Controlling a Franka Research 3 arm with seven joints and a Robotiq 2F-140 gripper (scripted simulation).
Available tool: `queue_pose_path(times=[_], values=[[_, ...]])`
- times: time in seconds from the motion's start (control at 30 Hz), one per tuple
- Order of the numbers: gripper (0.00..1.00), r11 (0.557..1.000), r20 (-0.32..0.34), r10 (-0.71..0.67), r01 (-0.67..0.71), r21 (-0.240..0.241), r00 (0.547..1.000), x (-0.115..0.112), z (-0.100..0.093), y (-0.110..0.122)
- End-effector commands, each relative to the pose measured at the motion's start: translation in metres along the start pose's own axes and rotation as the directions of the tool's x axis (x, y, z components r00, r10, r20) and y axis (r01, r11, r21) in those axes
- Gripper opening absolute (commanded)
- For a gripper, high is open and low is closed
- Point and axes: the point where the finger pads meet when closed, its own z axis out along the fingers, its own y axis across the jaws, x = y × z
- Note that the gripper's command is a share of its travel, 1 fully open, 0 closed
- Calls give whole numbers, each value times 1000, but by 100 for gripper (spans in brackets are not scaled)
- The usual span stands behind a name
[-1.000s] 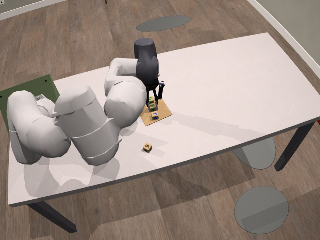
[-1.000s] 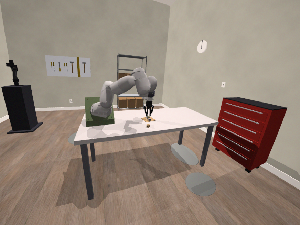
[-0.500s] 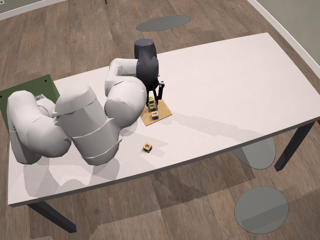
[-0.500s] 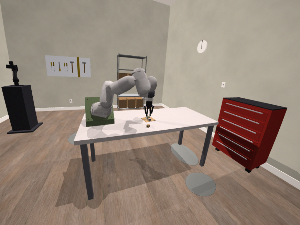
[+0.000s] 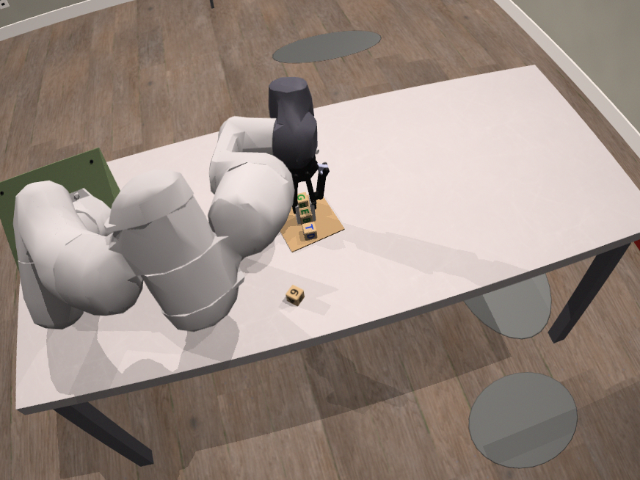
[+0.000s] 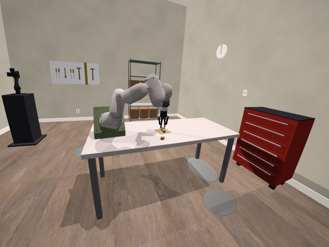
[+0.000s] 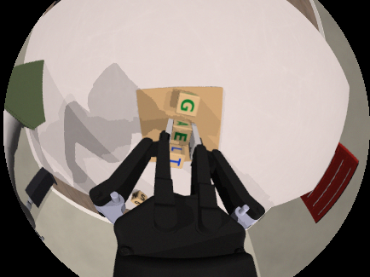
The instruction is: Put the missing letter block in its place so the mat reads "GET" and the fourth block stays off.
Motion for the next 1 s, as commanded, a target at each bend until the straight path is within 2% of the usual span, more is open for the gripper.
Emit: queue_pose_path(times=[0.0,0.67,0.97], values=[[16,1000,-1,6,-6,-2,1000,0,1,1],[16,1000,-1,6,-6,-2,1000,0,1,1],[23,1000,-1,6,-6,-2,1000,0,1,1]])
